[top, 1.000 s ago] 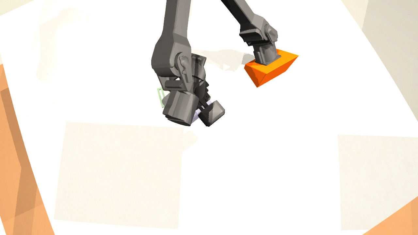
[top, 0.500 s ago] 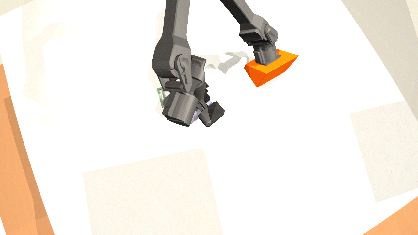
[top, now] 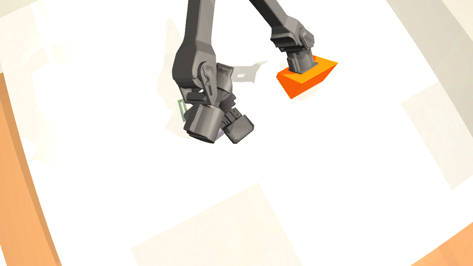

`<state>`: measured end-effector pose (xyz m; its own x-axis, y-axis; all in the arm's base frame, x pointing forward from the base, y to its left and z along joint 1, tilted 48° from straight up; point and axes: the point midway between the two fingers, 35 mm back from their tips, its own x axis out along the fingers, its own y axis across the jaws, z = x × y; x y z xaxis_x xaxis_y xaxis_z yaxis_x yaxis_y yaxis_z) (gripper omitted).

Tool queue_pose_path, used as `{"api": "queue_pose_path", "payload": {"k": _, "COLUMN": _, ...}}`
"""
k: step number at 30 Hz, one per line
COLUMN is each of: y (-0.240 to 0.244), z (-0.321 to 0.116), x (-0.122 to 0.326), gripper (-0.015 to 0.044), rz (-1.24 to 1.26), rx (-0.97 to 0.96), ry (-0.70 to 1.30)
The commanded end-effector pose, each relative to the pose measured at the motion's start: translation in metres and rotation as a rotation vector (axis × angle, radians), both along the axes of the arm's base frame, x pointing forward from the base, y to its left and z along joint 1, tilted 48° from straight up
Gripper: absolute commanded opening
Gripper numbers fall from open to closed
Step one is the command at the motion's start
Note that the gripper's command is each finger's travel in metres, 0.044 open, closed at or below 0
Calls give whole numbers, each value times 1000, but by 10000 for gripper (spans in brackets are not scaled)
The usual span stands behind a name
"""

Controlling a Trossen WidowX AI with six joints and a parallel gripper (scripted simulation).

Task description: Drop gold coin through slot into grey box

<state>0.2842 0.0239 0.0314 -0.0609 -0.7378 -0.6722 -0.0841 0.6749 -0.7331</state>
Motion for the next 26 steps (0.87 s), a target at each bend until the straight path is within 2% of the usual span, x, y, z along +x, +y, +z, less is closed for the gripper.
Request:
{"api": "queue_pose_path", "payload": {"k": 1, "y": 0, "z": 0, "x": 0, "gripper": 161, "rz": -1, "rx": 0, "ry": -1}}
{"api": "queue_pose_path", "payload": {"k": 2, "y": 0, "z": 0, "x": 0, "gripper": 161, "rz": -1, "rx": 0, "ry": -1}}
{"api": "queue_pose_path", "payload": {"k": 13, "y": 29, "z": 27, "x": 2, "gripper": 440, "rz": 0, "rx": -1, "ry": 1}}
{"api": "queue_pose_path", "payload": {"k": 16, "y": 44, "z": 43, "x": 0, "gripper": 440, "rz": 0, "rx": -5, "ry": 1}}
{"api": "queue_pose_path", "payload": {"k": 26, "y": 44, "z": 43, "x": 0, "gripper": 440, "rz": 0, "rx": -5, "ry": 1}}
